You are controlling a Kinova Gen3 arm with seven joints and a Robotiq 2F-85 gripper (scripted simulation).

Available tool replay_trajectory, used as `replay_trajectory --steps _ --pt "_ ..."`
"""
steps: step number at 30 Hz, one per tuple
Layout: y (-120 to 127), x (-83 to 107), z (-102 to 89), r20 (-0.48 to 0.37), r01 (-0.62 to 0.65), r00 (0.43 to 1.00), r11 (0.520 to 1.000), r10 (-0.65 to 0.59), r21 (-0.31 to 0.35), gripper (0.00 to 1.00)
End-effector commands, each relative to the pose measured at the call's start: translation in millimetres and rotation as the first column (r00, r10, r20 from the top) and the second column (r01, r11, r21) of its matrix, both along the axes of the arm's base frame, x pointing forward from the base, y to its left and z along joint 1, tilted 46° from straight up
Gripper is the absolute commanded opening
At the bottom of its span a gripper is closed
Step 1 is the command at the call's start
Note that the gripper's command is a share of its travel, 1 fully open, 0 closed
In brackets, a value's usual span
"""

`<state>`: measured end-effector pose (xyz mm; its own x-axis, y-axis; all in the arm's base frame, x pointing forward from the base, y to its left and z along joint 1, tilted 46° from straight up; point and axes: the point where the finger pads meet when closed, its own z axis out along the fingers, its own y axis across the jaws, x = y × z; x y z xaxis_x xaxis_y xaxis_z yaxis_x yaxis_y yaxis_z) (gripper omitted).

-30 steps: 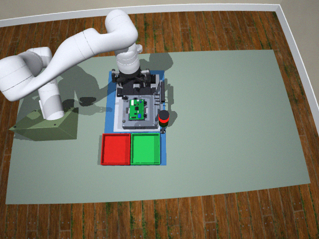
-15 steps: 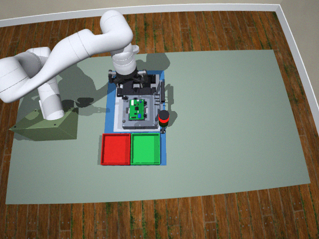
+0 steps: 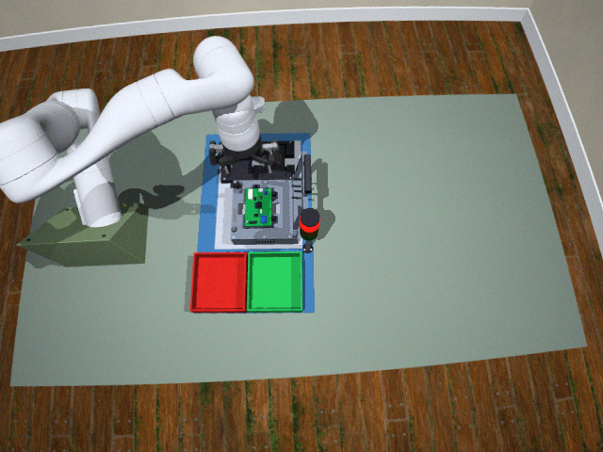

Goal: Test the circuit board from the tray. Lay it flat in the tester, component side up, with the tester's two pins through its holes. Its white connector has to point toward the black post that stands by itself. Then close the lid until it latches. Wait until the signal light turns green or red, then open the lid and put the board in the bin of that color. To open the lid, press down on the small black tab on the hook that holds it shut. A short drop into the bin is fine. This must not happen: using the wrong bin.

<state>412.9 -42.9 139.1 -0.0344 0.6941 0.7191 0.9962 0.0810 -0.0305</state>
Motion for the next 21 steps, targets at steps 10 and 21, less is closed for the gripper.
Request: replay_trajectory --steps 10,21 --pt "54 -9.0 -50.6 -0.003 -0.01 1.0 1.0 0.01 0.005 1.0" --pt "93 -13.9 -88.6 -0.003 -0.01 1.0 1.0 0.01 0.005 1.0"
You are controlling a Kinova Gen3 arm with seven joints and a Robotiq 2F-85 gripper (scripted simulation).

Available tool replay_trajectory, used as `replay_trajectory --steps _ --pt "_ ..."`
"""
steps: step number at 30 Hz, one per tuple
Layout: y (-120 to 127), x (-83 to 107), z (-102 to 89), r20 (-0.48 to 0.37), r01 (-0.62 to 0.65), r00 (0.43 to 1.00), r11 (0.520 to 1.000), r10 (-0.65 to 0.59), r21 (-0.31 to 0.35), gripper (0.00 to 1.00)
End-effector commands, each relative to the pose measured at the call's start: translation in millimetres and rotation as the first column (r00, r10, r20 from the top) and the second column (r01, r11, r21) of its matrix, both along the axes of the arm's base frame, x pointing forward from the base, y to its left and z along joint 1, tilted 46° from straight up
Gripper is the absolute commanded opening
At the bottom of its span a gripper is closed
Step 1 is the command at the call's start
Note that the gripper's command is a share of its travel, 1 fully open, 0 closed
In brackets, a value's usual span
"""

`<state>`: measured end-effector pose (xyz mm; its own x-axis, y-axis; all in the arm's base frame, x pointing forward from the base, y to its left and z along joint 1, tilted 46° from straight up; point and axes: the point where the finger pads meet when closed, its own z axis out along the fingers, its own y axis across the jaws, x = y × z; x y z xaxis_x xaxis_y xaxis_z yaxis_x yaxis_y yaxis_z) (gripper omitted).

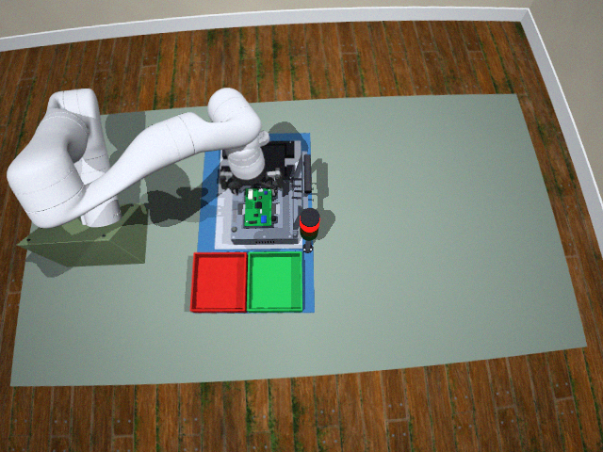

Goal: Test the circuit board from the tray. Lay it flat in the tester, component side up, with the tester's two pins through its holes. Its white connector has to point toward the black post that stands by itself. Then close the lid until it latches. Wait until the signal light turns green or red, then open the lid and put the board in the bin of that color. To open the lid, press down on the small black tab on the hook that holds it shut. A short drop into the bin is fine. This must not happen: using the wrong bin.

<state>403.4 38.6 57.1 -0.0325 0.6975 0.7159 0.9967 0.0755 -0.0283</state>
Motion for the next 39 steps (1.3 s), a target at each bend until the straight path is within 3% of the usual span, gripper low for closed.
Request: replay_trajectory --steps 1,14,39 --pt "15 -4.8 -10.0 -0.005 -0.015 1.0 1.0 0.015 0.01 1.0" --pt "36 -7.4 -30.3 -0.005 -0.015 1.0 1.0 0.015 0.01 1.0" --pt "38 -7.6 -31.7 -0.005 -0.015 1.0 1.0 0.015 0.01 1.0"
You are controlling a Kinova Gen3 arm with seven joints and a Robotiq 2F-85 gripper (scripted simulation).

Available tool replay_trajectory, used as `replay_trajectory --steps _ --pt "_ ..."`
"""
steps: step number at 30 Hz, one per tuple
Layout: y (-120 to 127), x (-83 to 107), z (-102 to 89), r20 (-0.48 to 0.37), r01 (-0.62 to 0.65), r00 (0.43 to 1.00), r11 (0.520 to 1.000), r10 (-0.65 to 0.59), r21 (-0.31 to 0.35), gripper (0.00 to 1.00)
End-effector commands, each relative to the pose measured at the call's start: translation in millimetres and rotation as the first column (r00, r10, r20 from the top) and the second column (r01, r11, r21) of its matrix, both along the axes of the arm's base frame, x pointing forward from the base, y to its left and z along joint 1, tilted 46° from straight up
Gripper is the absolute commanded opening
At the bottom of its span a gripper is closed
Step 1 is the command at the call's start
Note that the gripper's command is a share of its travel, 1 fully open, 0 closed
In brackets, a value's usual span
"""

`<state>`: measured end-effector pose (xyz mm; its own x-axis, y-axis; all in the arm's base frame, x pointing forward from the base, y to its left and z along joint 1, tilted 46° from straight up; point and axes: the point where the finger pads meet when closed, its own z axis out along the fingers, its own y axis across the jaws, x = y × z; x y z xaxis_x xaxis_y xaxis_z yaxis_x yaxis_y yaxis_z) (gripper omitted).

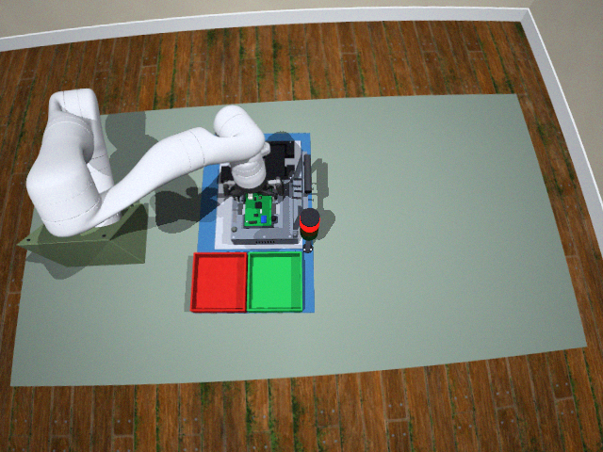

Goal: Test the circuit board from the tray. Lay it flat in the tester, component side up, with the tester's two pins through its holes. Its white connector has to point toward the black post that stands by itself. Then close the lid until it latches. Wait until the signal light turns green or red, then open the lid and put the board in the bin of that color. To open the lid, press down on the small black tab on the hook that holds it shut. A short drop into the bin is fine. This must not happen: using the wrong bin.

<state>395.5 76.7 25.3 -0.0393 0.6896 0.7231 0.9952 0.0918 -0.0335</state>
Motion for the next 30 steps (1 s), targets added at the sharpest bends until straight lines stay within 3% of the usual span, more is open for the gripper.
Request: replay_trajectory --steps 1,7,18,30 --pt "0 0.3 -0.5 0.001 0.001 1.0 1.0 -0.001 0.0 1.0" --pt "6 -0.4 -5.8 0.001 0.001 1.0 1.0 -0.001 0.0 1.0" --pt "35 -3.6 -33.6 0.001 0.001 1.0 1.0 -0.001 0.0 1.0" --pt "41 -4.4 -40.1 0.001 0.001 1.0 1.0 -0.001 0.0 1.0"
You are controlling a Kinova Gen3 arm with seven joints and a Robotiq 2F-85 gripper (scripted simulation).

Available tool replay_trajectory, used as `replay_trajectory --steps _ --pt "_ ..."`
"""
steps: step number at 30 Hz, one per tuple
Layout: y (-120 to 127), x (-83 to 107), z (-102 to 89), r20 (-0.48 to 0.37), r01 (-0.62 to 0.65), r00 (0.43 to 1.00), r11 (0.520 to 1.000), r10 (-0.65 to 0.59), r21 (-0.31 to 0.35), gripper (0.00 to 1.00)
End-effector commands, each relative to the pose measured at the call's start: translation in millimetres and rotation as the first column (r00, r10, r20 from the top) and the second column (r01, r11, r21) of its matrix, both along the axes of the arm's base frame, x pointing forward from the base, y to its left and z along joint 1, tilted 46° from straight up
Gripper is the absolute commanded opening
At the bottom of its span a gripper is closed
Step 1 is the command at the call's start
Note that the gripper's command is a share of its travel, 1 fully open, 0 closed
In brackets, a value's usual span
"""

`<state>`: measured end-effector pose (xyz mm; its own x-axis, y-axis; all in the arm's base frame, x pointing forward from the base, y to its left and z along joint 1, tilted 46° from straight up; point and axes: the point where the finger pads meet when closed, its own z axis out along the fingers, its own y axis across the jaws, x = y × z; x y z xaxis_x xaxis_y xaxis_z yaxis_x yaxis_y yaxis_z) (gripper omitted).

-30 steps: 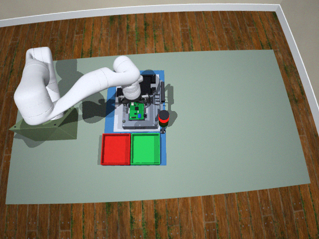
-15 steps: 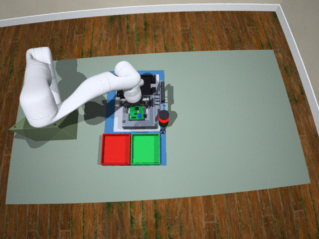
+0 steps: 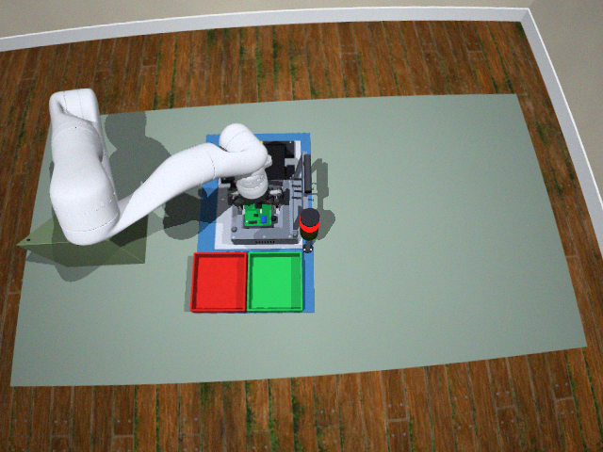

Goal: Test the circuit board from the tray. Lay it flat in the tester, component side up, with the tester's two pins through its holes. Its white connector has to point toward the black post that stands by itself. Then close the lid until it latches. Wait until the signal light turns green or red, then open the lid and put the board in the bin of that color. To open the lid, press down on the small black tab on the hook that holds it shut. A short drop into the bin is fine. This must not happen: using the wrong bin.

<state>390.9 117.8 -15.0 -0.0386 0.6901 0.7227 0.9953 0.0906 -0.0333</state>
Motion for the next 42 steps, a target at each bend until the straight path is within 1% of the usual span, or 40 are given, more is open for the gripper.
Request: replay_trajectory --steps 1,15,16,29,30,42 --pt "0.2 0.3 0.3 0.001 0.0 1.0 1.0 0.0 0.0 1.0" --pt "0.2 0.3 0.3 0.001 0.0 1.0 1.0 0.0 0.0 1.0" --pt "0.2 0.3 0.3 0.001 0.0 1.0 1.0 0.0 0.0 0.93" --pt "0.2 0.3 0.3 0.001 0.0 1.0 1.0 0.0 0.0 0.93" --pt "0.2 0.3 0.3 0.001 0.0 1.0 1.0 0.0 0.0 0.87" --pt "0.2 0.3 0.3 0.001 0.0 1.0 1.0 0.0 0.0 0.87"
